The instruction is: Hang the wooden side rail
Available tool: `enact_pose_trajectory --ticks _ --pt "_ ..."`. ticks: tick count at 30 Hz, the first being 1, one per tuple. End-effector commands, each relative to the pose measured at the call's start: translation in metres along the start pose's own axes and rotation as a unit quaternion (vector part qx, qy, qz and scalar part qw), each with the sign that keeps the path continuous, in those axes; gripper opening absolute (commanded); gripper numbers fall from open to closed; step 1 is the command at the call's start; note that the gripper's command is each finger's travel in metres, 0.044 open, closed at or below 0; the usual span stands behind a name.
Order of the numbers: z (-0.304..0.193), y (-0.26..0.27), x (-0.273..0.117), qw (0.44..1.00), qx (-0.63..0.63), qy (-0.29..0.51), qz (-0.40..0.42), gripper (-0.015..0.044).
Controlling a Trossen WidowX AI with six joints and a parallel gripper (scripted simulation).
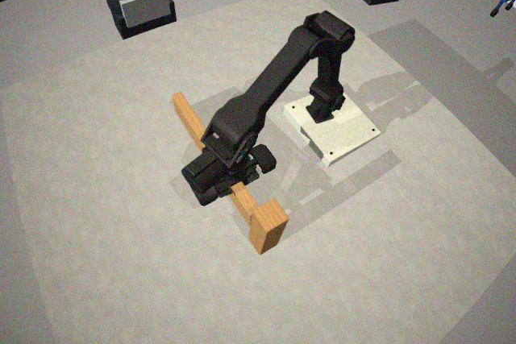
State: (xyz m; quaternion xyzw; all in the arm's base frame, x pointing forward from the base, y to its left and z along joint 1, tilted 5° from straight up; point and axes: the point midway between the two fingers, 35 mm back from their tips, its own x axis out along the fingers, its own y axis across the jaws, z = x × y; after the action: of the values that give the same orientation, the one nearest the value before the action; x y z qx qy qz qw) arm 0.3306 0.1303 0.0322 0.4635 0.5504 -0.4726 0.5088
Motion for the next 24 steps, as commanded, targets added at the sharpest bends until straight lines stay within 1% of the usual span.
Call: enact_pose_trajectory --ticks 1,24 --pt "-0.0015 0.0008 -0.0010 1.000 0.003 0.002 0.002 0.0000" --pt "-0.0036 0.0017 -0.0024 1.000 0.003 0.002 0.002 0.0000"
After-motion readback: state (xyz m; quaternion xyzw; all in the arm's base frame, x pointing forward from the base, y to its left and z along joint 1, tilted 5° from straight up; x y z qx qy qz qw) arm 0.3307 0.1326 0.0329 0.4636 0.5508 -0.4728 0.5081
